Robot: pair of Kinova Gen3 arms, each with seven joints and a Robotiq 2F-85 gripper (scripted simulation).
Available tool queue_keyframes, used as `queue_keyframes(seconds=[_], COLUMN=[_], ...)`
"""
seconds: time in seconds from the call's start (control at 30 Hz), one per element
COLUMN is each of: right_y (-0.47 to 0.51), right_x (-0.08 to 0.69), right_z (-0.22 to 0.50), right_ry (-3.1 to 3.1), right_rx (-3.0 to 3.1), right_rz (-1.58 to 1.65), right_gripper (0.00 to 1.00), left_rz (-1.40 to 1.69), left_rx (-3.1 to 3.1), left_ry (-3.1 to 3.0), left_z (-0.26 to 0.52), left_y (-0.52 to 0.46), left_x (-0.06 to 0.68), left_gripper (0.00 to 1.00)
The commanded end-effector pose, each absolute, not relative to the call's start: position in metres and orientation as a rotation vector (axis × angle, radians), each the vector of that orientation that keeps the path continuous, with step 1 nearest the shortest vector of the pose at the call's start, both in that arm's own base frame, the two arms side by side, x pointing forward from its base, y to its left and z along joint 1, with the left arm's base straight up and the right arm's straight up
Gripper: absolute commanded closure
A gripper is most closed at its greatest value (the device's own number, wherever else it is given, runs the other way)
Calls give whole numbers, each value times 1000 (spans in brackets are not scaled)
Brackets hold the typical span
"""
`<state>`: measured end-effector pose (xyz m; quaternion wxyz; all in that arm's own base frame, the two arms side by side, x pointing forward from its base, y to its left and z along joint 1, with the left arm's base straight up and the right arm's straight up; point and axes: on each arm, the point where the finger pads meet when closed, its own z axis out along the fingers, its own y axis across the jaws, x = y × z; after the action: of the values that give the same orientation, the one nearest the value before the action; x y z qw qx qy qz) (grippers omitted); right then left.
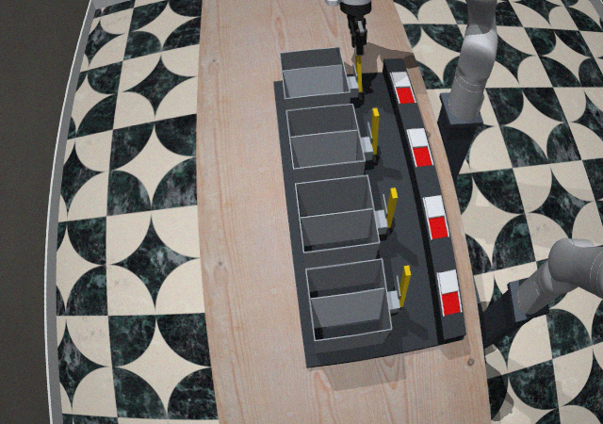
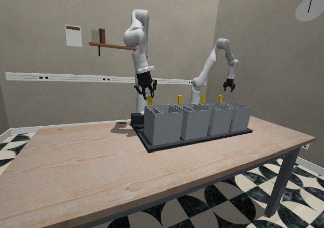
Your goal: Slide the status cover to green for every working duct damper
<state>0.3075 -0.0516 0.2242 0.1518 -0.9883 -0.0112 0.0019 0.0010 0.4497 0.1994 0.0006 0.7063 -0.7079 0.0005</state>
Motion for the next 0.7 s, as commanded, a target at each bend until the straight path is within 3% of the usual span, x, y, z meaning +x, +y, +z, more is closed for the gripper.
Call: queue_keyframes(seconds=[0.0, 0.67], right_y=[-50, -46], right_x=[308, 308], right_z=[218, 207], right_ry=[-32, -32], right_rx=[-2837, -2837], right_rz=[3, 3], right_gripper=[566, 566], left_rz=[0, 0], left_rx=[2219, 2219], left_ry=[-2224, -2224], left_z=[200, 200], left_y=[450, 450], left_x=[1, 1], left_gripper=[2, 2])
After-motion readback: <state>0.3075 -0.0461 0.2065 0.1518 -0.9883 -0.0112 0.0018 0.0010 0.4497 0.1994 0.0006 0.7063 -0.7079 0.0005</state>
